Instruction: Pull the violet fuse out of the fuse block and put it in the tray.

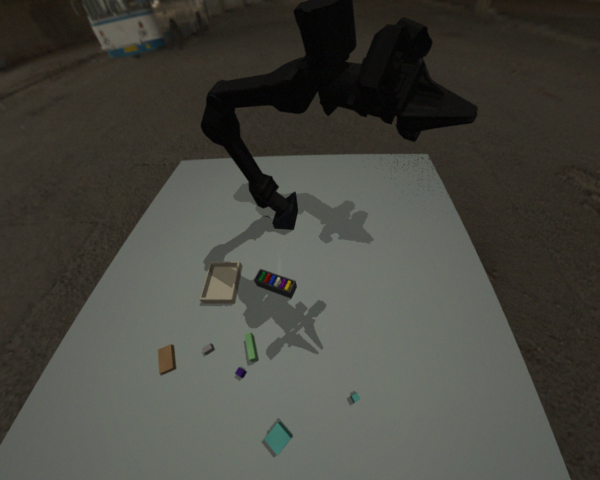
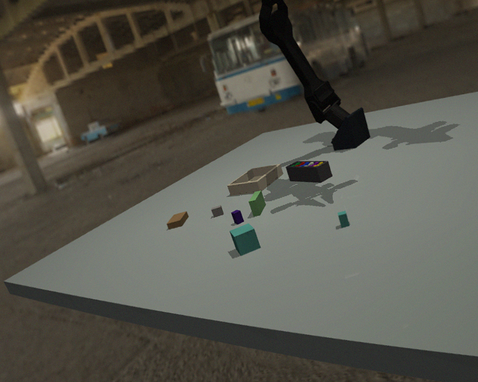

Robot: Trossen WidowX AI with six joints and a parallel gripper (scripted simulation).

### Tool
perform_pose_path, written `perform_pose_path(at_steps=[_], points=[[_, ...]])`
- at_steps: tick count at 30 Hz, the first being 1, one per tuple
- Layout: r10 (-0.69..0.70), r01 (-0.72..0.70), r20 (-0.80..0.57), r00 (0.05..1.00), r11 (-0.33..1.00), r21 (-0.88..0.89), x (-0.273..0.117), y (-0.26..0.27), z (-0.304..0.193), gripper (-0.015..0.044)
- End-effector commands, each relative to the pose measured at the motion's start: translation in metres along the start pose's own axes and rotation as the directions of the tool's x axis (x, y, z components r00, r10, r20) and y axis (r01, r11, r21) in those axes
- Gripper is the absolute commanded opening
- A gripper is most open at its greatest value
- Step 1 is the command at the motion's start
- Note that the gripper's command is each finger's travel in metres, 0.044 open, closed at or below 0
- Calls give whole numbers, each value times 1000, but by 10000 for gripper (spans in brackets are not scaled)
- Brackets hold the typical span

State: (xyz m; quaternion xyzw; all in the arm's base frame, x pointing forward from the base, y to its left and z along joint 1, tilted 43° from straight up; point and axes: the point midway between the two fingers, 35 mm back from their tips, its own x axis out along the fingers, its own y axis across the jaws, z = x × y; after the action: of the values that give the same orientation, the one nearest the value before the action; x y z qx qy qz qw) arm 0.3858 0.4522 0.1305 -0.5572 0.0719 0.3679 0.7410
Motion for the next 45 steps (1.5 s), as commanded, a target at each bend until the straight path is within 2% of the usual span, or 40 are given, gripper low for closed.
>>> perform_pose_path(at_steps=[1,8,12,16,22,30,32,45], points=[[88,-34,-209,974,969,246,4,9,-77,61],[227,86,-482,846,834,545,-11,30,-185,61],[304,234,-610,732,728,644,-33,42,-241,61],[373,415,-711,596,614,671,-62,54,-292,61],[475,680,-805,355,460,571,-116,75,-355,61],[575,917,-818,1,326,230,-201,102,-413,61],[581,927,-814,-27,319,197,-209,104,-416,61],[581,927,-814,-27,319,197,-209,105,-418,61]])
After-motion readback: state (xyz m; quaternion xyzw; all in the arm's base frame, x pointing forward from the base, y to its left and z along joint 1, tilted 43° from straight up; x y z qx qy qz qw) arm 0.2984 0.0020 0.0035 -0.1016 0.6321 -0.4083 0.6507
